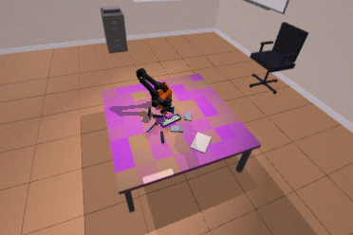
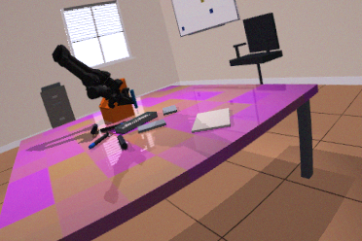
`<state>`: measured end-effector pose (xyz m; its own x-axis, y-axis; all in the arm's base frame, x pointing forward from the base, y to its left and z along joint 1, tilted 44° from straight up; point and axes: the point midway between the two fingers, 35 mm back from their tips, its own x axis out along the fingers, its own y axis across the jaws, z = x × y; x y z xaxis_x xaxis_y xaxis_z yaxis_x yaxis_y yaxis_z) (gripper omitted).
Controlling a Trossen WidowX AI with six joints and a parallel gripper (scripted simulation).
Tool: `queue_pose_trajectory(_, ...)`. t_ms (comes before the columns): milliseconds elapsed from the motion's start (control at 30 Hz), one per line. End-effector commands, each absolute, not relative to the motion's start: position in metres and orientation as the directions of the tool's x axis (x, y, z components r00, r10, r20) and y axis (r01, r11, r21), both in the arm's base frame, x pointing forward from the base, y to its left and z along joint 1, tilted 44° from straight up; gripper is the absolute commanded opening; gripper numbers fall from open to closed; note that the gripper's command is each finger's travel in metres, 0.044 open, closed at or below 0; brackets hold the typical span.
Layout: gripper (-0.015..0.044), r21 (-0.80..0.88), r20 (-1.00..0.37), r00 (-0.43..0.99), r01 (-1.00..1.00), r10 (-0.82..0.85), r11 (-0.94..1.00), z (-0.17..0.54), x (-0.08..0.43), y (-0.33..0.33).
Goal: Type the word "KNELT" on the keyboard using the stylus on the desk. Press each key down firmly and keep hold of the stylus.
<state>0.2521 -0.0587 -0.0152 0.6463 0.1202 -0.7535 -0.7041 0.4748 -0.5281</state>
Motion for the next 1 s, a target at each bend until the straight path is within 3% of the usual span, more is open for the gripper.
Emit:
queue_pose_trajectory(0,0.0081,-0.529,-0.753,0.647,-0.702,0.117,0.477,-0.01,0.251,-0.053)
queue_pose_trajectory(200,0.0065,-0.53,-0.752,0.648,-0.704,0.122,0.474,-0.011,0.252,-0.055)
queue_pose_trajectory(300,0.0,-0.53,-0.752,0.648,-0.703,0.121,0.474,-0.009,0.255,-0.056)
queue_pose_trajectory(967,0.0,-0.533,-0.751,0.65,-0.7,0.115,0.476,-0.004,0.278,-0.082)
